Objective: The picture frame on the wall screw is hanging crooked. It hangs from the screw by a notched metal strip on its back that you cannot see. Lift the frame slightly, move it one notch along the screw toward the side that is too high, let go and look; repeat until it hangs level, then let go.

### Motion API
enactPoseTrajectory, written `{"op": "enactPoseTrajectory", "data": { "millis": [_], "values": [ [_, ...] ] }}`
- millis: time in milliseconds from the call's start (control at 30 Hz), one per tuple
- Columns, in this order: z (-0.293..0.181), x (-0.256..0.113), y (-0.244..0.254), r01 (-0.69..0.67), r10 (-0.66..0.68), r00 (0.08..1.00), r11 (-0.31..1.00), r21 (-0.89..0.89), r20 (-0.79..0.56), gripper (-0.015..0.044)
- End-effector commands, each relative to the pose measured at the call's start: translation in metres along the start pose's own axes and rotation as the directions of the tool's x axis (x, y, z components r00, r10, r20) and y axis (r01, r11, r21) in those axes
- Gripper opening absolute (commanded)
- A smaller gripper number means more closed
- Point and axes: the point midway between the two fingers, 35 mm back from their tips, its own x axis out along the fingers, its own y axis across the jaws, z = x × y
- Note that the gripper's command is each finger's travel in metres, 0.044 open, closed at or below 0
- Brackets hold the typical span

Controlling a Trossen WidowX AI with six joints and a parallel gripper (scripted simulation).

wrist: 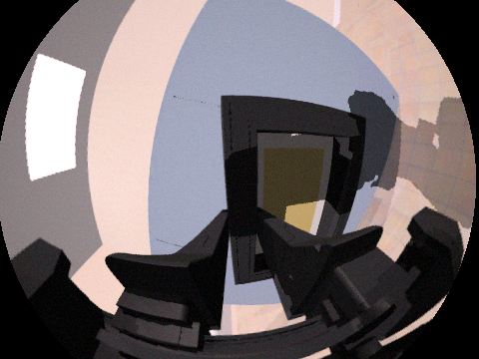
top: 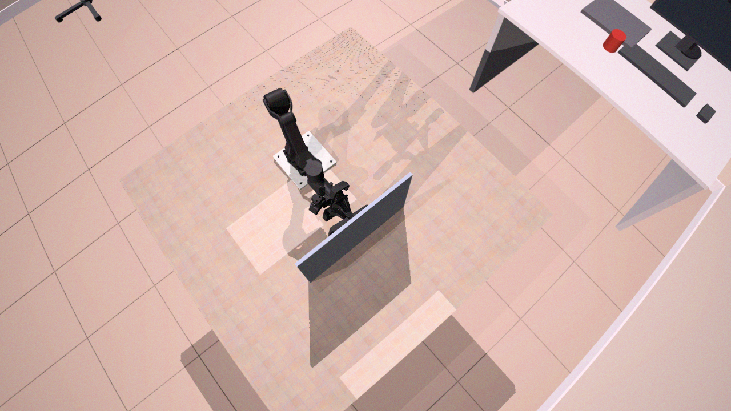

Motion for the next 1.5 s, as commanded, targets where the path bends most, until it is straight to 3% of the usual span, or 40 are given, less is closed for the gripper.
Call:
{"op": "enactPoseTrajectory", "data": {
  "millis": [0,67,1467],
  "values": [
    [0.0006,0.0003,0.0001,0.000,0.000,1.000,1.000,-0.003,0.003,0.0030],
    [0.0006,0.0003,0.0001,0.000,0.000,1.000,1.000,-0.003,0.003,0.0000],
    [-0.0001,0.0001,0.0065,0.000,0.000,1.000,1.000,-0.003,0.003,0.0000]
  ]
}}
